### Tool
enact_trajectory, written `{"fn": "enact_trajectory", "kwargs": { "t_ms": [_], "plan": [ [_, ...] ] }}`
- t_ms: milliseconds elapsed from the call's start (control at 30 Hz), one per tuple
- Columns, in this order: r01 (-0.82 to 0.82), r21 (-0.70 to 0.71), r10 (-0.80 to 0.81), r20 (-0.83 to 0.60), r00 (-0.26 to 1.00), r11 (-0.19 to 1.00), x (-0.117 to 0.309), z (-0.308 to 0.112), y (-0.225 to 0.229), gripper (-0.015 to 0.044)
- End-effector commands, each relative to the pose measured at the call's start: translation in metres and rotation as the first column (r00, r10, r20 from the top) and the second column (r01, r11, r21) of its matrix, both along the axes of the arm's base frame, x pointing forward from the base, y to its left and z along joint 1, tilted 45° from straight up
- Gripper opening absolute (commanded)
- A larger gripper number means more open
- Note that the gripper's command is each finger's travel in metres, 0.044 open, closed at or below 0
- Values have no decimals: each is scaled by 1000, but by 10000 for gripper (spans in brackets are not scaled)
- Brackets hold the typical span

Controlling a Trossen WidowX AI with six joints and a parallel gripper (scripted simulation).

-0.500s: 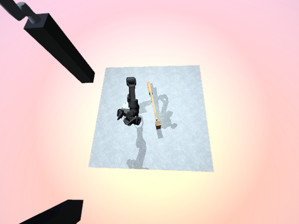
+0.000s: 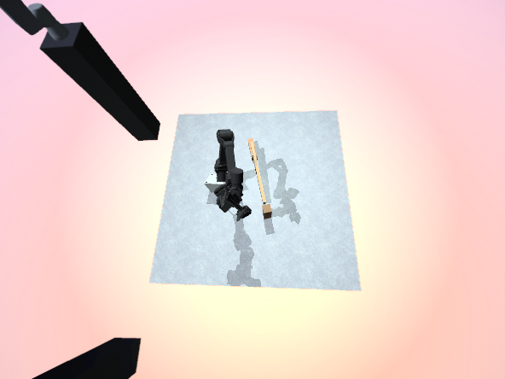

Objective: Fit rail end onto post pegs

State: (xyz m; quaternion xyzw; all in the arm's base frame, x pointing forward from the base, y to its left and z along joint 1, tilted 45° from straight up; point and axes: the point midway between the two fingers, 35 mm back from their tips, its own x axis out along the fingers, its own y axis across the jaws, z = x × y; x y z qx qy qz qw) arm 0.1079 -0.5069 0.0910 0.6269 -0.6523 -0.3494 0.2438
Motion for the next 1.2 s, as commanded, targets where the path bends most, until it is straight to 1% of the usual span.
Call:
{"fn": "enact_trajectory", "kwargs": {
  "t_ms": [0, 100, 200, 400, 567, 733, 900, 1033, 1167],
  "plan": [
    [-218, 199, 284, -415, 865, 955, 53, -25, 15, 440],
    [-331, 341, 475, -612, 632, 880, 86, -43, 32, 440],
    [-378, 415, 557, -682, 473, 828, 102, -53, 43, 440],
    [-442, 554, 656, -747, 109, 705, 134, -72, 69, 440],
    [-468, 658, 647, -732, -213, 590, 157, -86, 96, 440],
    [-469, 748, 545, -664, -513, 470, 178, -99, 126, 440],
    [-448, 823, 342, -557, -757, 349, 195, -111, 158, 440],
    [-419, 870, 126, -460, -879, 259, 206, -119, 185, 440],
    [-387, 904, -99, -375, -922, 180, 214, -125, 213, 440]
  ]
}}
